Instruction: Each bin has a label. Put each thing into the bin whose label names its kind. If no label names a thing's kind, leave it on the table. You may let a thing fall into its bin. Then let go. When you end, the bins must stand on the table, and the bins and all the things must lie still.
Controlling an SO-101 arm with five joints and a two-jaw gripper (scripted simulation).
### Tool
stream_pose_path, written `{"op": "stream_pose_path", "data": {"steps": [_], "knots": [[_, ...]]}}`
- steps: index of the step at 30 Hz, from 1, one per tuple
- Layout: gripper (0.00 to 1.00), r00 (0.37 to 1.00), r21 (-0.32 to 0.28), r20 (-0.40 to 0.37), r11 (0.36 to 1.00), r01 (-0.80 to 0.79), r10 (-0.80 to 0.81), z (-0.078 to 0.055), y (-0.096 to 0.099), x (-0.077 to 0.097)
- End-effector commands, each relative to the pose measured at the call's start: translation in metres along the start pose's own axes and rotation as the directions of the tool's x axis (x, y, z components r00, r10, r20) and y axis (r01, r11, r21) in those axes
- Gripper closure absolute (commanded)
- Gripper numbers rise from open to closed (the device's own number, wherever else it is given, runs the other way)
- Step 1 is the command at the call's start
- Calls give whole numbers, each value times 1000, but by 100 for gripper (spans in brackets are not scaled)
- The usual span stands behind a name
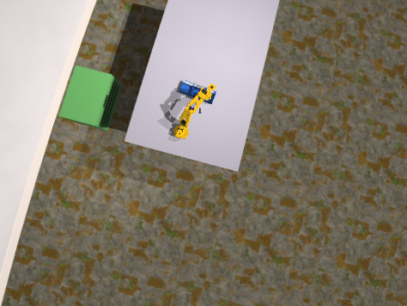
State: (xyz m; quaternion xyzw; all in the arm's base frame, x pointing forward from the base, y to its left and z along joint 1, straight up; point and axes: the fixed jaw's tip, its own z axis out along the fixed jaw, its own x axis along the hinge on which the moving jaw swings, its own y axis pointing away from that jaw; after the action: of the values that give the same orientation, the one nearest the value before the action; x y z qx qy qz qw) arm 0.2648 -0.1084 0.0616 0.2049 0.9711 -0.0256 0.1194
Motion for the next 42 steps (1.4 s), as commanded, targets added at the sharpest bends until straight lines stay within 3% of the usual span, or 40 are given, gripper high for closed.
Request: {"op": "stream_pose_path", "data": {"steps": [1,6,12,14,20,24,42], "knots": [[83,997,1,79,1000,-11,10,-19,-2,-10],[82,998,-3,41,999,40,-40,-23,4,4],[80,986,-22,-45,987,157,-158,-30,16,43],[80,986,-22,-45,987,157,-158,-30,16,43],[79,953,-51,-127,961,271,-275,-33,23,87],[78,935,-65,-156,948,312,-319,-32,25,105],[78,929,-69,-164,944,324,-331,-32,25,110]]}}
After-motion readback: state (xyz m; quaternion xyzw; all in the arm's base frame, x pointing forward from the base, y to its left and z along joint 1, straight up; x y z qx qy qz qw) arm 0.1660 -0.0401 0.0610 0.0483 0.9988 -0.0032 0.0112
